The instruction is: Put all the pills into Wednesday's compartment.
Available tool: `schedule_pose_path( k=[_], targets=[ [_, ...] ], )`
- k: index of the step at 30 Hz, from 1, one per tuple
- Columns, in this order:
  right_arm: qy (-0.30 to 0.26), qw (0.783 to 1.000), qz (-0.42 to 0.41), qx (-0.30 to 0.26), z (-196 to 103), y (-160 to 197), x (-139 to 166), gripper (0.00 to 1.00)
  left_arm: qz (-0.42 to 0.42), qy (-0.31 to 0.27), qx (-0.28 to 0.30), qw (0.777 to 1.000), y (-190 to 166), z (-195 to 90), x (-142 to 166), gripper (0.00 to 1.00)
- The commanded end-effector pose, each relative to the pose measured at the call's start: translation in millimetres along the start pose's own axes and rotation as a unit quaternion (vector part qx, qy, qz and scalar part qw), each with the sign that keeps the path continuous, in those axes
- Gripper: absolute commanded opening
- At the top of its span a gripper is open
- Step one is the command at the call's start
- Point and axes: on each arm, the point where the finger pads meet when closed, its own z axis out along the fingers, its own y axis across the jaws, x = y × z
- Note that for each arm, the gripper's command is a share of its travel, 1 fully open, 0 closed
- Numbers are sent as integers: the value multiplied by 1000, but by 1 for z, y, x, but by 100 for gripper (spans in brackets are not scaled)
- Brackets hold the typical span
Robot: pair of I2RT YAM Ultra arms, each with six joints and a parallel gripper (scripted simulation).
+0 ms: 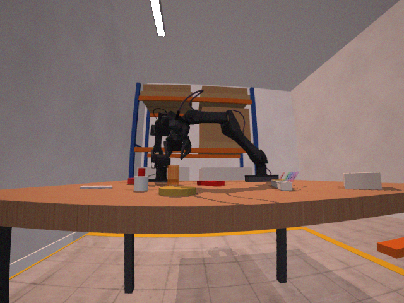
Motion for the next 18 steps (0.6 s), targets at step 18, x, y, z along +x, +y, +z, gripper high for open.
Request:
schedule_pose_path(
  k=[18],
  targets=[
    [9, 1000, 1, -2, 3, -1, 5, 100, 49, -93, 265, 958, 14, 43, -103, 65]
  ],
)
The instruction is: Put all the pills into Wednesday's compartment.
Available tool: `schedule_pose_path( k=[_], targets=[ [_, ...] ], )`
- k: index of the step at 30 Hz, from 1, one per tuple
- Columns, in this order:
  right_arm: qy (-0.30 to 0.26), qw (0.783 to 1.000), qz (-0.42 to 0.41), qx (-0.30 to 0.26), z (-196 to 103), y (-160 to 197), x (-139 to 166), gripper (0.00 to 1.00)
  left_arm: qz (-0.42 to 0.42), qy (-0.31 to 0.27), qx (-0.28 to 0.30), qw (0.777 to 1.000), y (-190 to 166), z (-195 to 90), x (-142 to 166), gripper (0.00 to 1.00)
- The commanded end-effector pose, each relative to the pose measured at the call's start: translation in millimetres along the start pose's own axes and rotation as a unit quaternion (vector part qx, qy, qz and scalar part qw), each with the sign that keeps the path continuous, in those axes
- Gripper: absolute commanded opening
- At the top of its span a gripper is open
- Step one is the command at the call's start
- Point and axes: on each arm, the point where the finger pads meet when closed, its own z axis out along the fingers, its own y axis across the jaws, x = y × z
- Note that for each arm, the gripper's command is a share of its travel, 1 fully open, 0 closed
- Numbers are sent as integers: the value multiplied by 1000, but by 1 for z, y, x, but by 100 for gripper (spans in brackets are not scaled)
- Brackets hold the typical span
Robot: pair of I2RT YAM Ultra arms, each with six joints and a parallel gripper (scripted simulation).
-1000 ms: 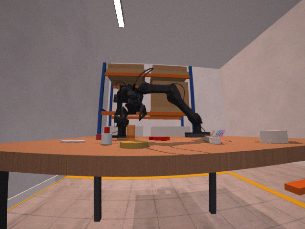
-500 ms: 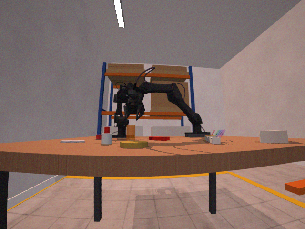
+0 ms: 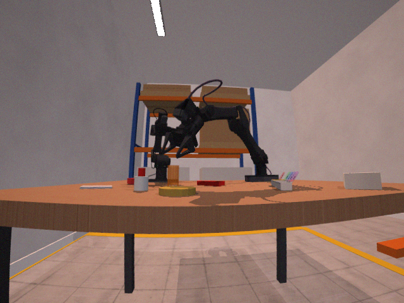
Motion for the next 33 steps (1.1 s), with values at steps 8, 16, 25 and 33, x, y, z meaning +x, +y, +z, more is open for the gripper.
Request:
schedule_pose_path(
  k=[8, 16, 25, 33],
  targets=[
    [9, 1000, 1, -2, 3, -1, 5, 100, 102, -78, 171, 977, -5, 8, -10, 65],
    [9, 1000, 1, -2, 3, -1, 5, 100, 171, -124, 240, 947, 3, 6, -7, 65],
    [9, 1000, 1, -2, 3, -1, 5, 100, 254, -186, 302, 900, 12, -11, 2, 65],
    [9, 1000, 1, -2, 3, -1, 5, 100, 341, -254, 349, 835, 25, -35, 16, 65]
  ],
)
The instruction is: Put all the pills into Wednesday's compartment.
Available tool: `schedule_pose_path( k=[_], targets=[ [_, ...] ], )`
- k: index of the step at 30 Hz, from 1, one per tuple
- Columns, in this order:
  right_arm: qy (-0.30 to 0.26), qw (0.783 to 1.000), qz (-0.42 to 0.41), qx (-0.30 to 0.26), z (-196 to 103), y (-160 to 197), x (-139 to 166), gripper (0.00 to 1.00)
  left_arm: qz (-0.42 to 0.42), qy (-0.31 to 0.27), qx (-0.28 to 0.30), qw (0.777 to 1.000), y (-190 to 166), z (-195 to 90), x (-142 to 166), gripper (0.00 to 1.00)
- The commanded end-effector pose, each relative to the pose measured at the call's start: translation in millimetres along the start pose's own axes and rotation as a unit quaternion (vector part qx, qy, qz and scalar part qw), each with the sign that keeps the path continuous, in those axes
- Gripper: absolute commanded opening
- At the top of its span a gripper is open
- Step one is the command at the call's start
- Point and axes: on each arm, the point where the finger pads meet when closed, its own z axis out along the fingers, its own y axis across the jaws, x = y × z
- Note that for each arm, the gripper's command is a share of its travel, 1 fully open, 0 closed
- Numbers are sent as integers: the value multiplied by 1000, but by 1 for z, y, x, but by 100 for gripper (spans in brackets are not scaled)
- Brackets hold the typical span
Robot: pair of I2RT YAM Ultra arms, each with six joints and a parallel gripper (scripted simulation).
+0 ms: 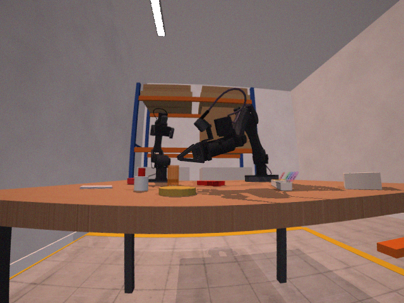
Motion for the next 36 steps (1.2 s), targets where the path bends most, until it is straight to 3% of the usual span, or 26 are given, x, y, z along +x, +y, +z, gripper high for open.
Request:
schedule_pose_path(
  k=[1, 11, 18, 28, 36],
  targets=[
    [9, 1000, 1, -2, 3, -1, 5, 100, 93, -73, 46, 992, -10, -20, -16, 65],
    [9, 1000, 1, -2, 3, -1, 5, 100, 164, -105, 79, 978, -21, -50, 0, 65],
    [9, 1000, 1, -2, 3, -1, 5, 100, 86, -54, 122, 987, -53, -27, 55, 65],
    [9, 1000, 1, -2, 3, -1, 5, 100, 96, -58, 114, 987, -49, -28, 50, 65],
    [9, 1000, 1, -2, 3, -1, 5, 100, 90, -54, 114, 988, -52, -12, 45, 65]
  ],
)
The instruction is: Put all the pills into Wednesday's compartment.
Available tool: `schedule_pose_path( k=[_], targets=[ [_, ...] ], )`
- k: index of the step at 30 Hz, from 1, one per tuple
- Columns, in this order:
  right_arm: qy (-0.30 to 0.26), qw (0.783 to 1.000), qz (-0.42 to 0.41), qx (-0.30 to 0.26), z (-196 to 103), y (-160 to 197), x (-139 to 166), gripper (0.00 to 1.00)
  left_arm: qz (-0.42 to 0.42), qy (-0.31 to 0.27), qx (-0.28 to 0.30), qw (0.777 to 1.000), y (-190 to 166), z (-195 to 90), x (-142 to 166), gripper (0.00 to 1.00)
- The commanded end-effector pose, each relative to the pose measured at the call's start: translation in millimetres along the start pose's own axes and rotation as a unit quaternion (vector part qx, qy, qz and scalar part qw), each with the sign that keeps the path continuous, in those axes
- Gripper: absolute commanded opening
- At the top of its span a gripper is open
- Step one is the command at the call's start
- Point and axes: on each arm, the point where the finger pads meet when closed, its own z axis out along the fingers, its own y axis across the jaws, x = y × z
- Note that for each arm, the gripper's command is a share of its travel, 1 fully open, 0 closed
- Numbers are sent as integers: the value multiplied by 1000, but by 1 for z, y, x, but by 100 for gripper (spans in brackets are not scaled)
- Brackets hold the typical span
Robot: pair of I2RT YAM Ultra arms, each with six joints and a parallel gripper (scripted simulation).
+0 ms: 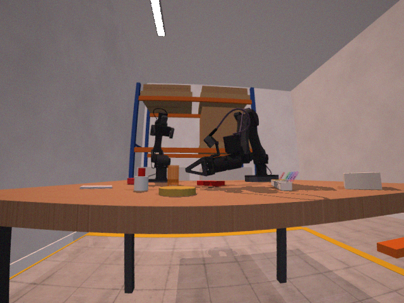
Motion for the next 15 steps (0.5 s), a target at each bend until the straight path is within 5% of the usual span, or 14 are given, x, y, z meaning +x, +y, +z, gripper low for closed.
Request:
schedule_pose_path(
  k=[1, 15],
  targets=[
    [9, 1000, 1, -2, 3, -1, 5, 100, 2, -4, 2, 1000, 2, 12, -9, 65],
    [9, 1000, 1, -2, 3, -1, 5, 100, 2, -4, 2, 1000, 2, 30, -10, 65]
  ],
)
